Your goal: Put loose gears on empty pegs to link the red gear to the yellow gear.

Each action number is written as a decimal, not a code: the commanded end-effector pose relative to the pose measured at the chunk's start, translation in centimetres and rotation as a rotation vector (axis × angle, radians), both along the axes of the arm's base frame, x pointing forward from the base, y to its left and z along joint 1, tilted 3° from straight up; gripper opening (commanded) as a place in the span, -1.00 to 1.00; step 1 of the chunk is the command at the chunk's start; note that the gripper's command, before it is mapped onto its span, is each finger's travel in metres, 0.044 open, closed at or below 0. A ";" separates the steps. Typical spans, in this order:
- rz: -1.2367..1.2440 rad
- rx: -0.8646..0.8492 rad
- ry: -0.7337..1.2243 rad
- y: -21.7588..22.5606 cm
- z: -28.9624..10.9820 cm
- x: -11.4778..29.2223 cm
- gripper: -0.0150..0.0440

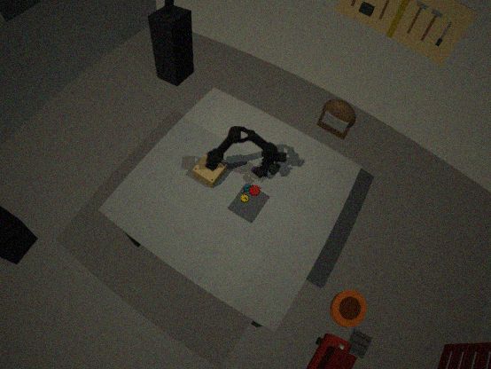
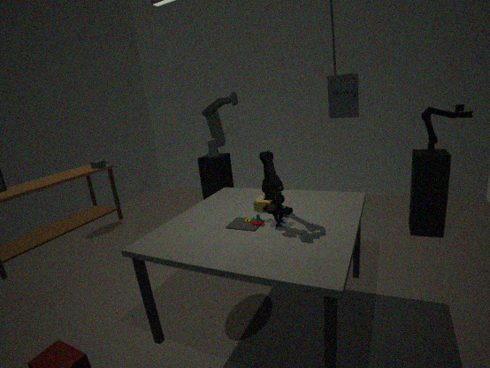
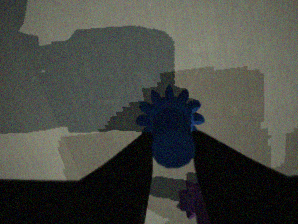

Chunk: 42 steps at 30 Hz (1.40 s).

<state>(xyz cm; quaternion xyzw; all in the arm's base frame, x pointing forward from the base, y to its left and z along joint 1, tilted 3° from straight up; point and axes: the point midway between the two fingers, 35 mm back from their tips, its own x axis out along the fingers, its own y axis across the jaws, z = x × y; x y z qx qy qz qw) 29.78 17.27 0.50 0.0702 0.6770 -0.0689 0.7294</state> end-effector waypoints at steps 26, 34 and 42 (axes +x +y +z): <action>-0.004 -0.003 -0.005 0.4 4.9 0.6 -0.49; -0.004 -0.002 -0.005 0.5 7.1 0.5 -0.49; -0.004 -0.003 -0.005 0.5 9.3 0.4 -0.49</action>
